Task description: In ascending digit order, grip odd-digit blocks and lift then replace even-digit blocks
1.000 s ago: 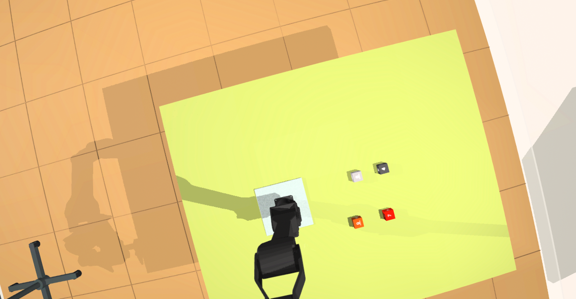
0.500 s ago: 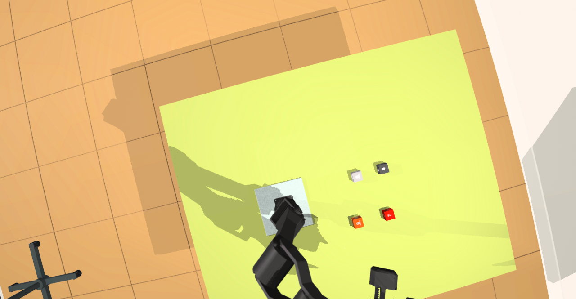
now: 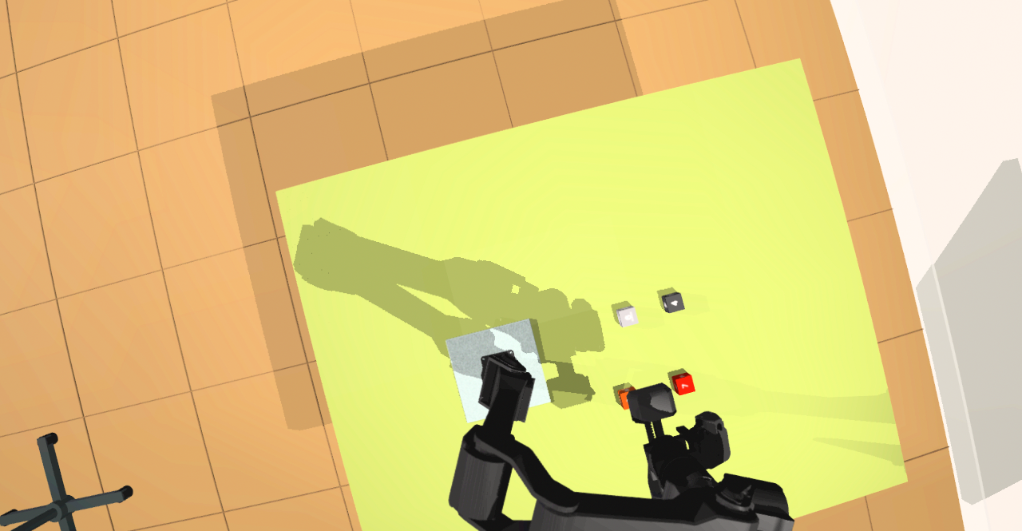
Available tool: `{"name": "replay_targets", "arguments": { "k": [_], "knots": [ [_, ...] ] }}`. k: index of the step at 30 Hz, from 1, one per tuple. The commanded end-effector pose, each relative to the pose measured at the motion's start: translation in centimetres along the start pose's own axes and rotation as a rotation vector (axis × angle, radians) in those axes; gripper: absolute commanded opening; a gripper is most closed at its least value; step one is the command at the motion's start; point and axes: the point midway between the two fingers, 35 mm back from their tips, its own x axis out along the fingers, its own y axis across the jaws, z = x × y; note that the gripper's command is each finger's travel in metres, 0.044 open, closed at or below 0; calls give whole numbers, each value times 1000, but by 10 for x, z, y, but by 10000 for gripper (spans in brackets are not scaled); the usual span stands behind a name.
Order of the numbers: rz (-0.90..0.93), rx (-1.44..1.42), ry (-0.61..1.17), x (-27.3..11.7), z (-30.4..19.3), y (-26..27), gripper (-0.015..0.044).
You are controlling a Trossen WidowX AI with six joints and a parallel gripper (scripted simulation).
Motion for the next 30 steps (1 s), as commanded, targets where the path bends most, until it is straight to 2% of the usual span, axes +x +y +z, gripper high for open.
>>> {"name": "replay_targets", "arguments": {
  "k": [1,15,22,28,30],
  "knots": [
    [8,-1,4,1,0,2,400],
    [8,-1,4,1,4,9,400],
    [16,0,2,0,32,84,400],
    [22,0,1,-1,36,154,400],
    [23,0,1,-2,35,162,400]
  ]
}}
